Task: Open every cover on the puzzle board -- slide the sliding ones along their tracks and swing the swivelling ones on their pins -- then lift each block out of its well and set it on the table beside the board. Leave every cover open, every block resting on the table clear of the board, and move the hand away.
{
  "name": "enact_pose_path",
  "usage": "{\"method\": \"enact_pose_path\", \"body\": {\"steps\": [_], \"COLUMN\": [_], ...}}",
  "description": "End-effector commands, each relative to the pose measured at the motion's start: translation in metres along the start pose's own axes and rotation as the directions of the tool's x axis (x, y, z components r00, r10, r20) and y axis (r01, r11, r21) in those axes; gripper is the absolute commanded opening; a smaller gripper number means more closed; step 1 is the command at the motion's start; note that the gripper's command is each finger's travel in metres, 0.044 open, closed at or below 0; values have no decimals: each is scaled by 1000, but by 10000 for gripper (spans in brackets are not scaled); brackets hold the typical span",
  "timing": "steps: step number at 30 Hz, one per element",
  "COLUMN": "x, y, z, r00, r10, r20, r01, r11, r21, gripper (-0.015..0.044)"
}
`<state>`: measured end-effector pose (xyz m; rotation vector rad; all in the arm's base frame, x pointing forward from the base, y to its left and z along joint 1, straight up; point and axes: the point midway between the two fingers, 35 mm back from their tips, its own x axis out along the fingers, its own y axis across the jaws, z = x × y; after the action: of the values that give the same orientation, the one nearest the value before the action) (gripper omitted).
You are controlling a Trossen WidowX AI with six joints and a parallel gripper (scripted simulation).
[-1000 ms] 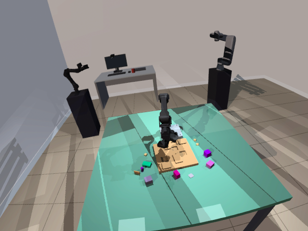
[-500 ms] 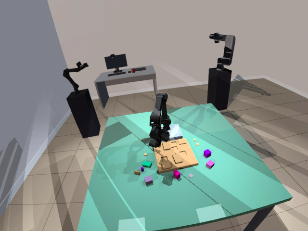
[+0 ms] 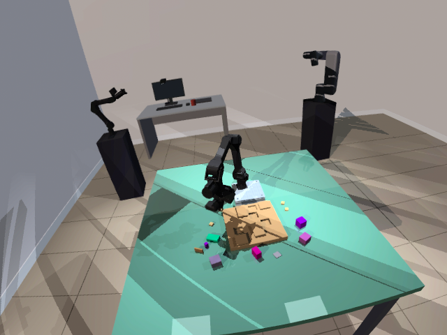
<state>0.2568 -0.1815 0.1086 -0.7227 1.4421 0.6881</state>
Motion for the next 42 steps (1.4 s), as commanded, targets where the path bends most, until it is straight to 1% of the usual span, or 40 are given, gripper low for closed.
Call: {"method": "enact_pose_path", "body": {"steps": [1,22,42], "x": [0,0,29], "y": [1,20,16], "z": [-14,-93,-96], "r00": [1000,1000,1000], "r10": [-2,0,-1], "r20": [3,-3,-3], "r01": [2,0,1], "r11": [1000,1000,1000], "r21": [-7,-7,-7], "gripper": [80,80,80]}}
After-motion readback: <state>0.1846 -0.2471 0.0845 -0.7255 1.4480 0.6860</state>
